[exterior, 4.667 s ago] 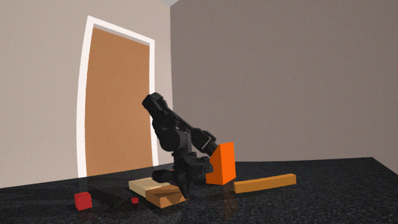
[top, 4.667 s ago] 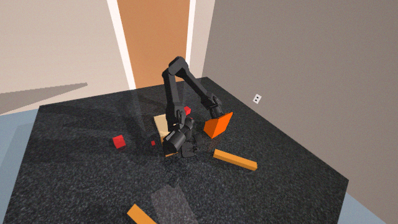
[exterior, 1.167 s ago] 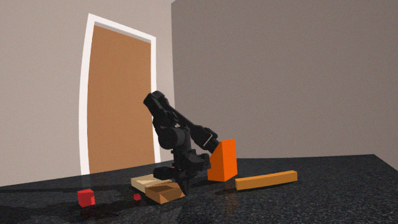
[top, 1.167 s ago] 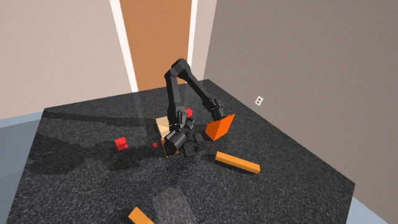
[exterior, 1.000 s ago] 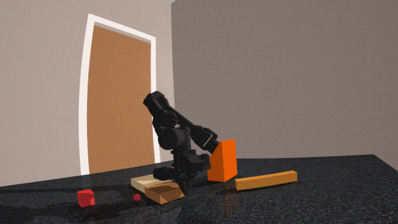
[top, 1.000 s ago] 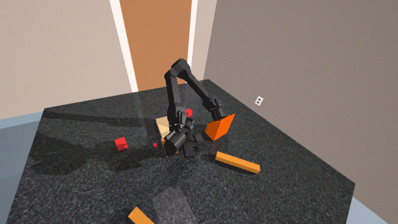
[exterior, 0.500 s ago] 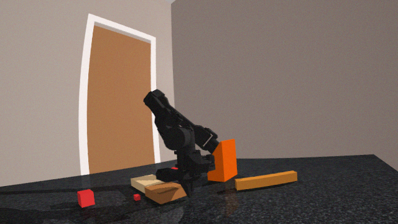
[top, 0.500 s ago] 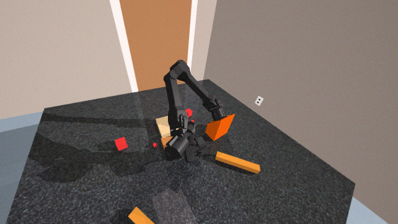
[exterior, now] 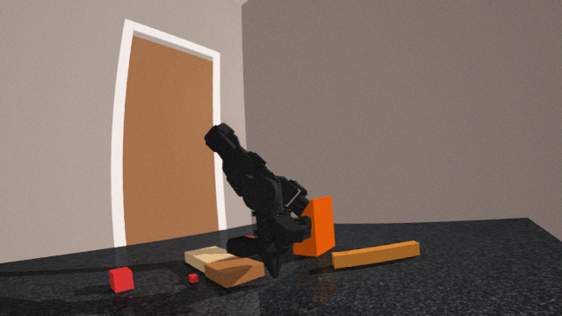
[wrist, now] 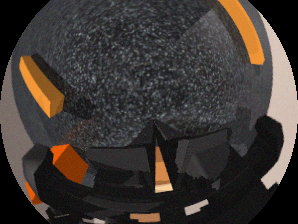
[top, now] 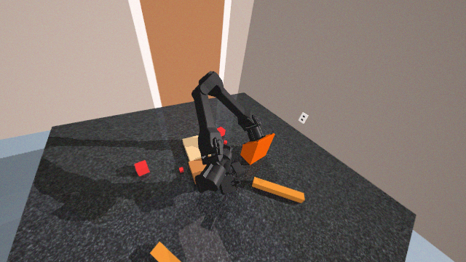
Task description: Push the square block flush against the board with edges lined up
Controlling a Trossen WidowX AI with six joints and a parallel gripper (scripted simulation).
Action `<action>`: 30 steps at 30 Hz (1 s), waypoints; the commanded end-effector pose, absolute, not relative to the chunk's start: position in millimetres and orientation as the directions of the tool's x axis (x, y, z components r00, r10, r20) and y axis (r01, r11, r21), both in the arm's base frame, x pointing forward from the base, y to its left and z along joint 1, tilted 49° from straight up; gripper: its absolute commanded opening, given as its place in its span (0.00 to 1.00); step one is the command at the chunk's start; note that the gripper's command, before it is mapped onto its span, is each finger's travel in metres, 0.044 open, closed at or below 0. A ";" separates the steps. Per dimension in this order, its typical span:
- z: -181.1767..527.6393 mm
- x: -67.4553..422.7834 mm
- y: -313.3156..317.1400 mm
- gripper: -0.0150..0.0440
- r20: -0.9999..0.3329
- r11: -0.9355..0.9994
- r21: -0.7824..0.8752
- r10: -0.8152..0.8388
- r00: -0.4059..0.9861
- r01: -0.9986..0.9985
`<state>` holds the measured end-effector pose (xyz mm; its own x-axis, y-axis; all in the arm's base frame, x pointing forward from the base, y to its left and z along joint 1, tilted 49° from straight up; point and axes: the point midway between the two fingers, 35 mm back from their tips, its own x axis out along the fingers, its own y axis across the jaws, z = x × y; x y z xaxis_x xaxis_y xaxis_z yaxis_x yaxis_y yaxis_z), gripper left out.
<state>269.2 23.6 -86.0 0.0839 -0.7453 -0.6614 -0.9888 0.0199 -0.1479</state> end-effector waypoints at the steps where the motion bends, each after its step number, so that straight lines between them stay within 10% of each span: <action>1: -62.3 269.5 52.1 0.25 -0.669 0.019 -0.163 -0.737 0.096 -0.986; 30: -14.9 319.3 35.9 0.25 -0.677 0.458 -0.589 -0.729 0.097 -0.665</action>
